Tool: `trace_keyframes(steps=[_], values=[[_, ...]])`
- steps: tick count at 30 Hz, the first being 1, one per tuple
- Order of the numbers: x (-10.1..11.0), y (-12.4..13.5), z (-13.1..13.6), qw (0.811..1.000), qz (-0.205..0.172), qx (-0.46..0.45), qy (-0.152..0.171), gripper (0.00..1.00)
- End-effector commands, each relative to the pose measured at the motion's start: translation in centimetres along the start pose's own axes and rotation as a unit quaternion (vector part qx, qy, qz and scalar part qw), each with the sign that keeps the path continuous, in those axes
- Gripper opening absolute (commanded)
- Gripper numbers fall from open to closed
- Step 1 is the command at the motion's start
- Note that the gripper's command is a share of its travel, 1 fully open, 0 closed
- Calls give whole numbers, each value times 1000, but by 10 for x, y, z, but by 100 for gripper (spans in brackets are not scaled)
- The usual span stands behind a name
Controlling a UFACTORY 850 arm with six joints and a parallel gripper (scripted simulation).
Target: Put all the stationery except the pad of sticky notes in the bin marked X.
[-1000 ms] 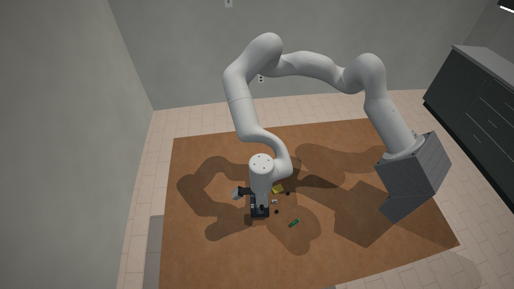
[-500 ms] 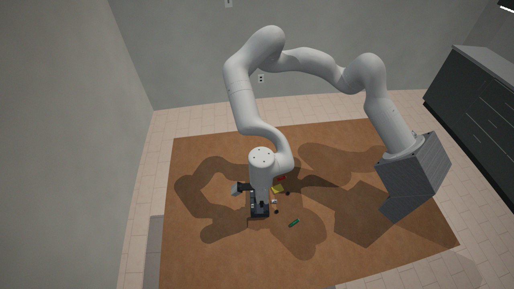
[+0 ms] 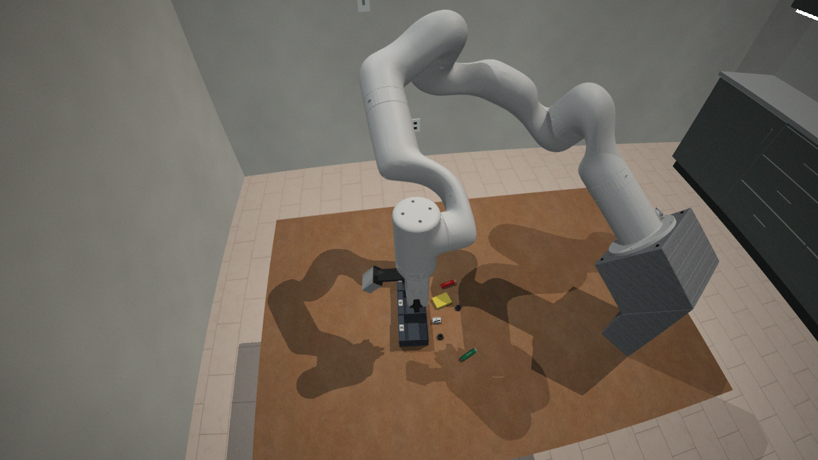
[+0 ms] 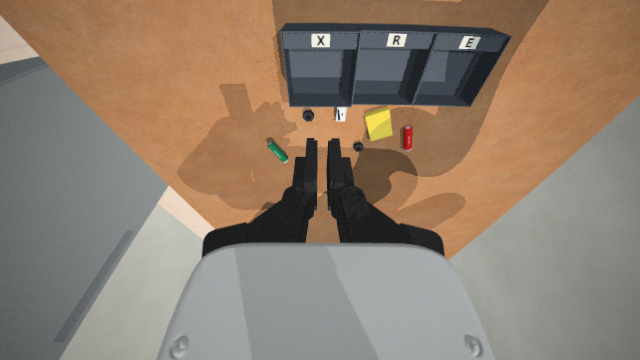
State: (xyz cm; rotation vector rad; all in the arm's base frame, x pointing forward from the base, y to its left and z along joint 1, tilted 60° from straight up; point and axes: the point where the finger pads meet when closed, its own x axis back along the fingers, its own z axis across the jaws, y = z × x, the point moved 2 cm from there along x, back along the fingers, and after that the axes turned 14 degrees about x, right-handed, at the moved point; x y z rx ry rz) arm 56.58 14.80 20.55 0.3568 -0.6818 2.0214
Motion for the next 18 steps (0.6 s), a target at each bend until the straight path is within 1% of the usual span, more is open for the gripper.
trace_keyframes(steps=[1,10,11,16,18], values=[[17,0,1,1000,0,0,1,7],[17,0,1,1000,0,0,1,7],[10,4,2,1000,0,-12,1,29],[-26,25,6,1000,0,-12,1,29],[-26,25,6,1000,0,-12,1,29]])
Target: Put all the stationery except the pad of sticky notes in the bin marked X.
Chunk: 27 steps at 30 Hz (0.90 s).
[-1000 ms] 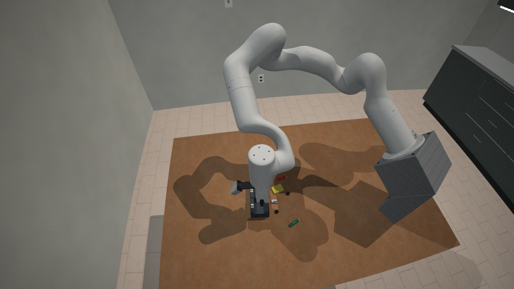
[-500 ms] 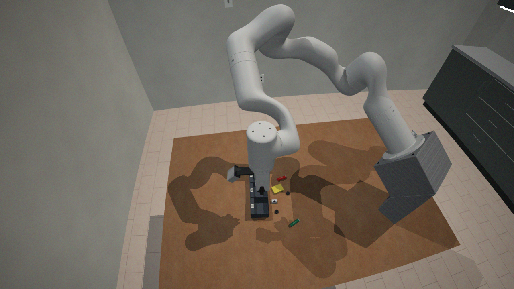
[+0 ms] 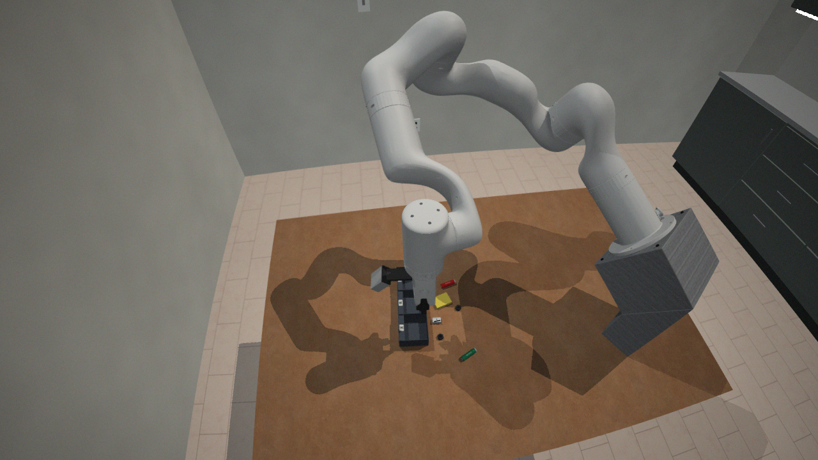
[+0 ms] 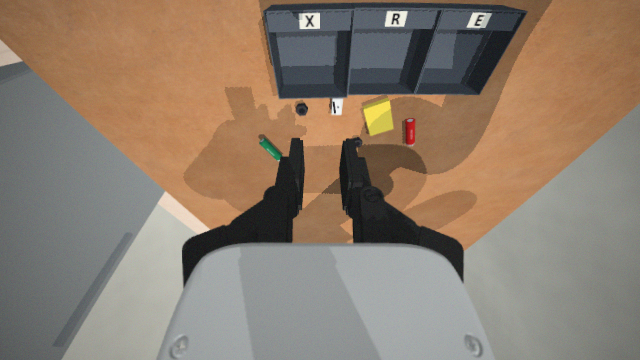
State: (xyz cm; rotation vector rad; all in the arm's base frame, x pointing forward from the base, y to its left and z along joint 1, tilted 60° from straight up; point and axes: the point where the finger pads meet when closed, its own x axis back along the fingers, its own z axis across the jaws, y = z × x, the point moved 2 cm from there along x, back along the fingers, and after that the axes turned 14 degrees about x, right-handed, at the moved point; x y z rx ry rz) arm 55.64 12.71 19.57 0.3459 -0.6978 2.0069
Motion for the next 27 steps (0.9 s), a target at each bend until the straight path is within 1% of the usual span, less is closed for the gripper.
trace_keyframes(steps=[1,11,12,27], values=[[-19,9,2,1000,3,-3,0,29],[-92,49,12,1000,3,-2,0,29],[-95,53,13,1000,3,-2,0,29],[-95,52,13,1000,3,-2,0,29]])
